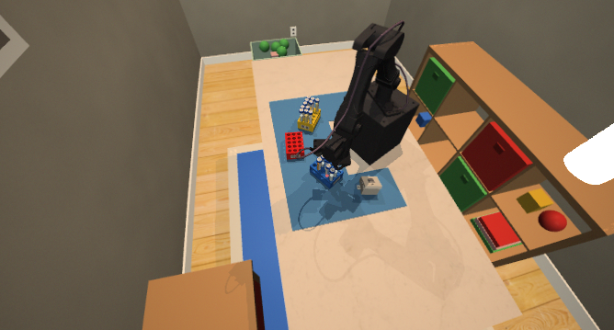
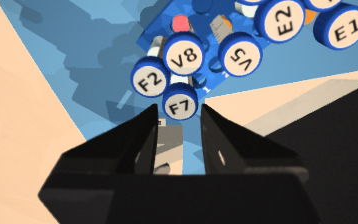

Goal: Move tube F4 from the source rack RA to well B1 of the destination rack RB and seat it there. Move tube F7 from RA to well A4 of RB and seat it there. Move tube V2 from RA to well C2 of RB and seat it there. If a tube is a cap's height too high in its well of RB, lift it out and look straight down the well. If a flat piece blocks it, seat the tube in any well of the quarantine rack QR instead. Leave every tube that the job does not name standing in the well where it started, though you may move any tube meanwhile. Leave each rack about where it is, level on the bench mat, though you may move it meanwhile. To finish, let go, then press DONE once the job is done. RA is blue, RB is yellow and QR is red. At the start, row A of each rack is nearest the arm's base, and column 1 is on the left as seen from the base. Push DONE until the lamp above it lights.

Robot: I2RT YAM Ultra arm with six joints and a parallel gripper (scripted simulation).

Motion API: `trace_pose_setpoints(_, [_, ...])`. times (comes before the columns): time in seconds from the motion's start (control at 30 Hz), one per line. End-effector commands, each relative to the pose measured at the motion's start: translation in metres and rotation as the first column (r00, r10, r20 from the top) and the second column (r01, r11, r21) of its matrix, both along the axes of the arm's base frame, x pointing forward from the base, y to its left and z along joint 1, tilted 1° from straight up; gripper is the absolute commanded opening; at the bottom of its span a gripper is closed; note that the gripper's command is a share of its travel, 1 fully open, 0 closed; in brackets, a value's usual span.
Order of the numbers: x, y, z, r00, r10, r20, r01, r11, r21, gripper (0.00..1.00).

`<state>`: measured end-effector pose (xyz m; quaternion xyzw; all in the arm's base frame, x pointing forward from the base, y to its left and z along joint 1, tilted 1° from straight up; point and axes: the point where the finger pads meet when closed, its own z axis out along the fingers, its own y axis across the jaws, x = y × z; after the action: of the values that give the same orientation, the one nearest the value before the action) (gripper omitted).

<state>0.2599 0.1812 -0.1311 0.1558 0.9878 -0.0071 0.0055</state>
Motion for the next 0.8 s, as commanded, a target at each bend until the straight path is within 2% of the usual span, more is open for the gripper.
trace_pose_setpoints(0.0, [-0.0074, -0.0042, -0.008, 1.0, 0.003, -0.009, -0.003, 1.0, -0.018, 0.3])
trace_pose_setpoints(0.5, [0.0006, 0.0026, -0.0099, 1.0, 0.003, 0.009, -0.003, 1.0, -0.004, 0.3])
trace_pose_setpoints(0.6, [0.0011, 0.0014, -0.005, 1.0, 0.0, 0.007, 0.0, 1.0, 0.002, 0.3])
trace_pose_setpoints(0.63, [0.0011, 0.0014, -0.005, 1.0, 0.0, 0.007, 0.0, 1.0, 0.002, 0.0])
trace_pose_setpoints(0.77, [0.0011, 0.0014, -0.005, 1.0, 0.0, 0.007, 0.0, 1.0, 0.002, 0.0])
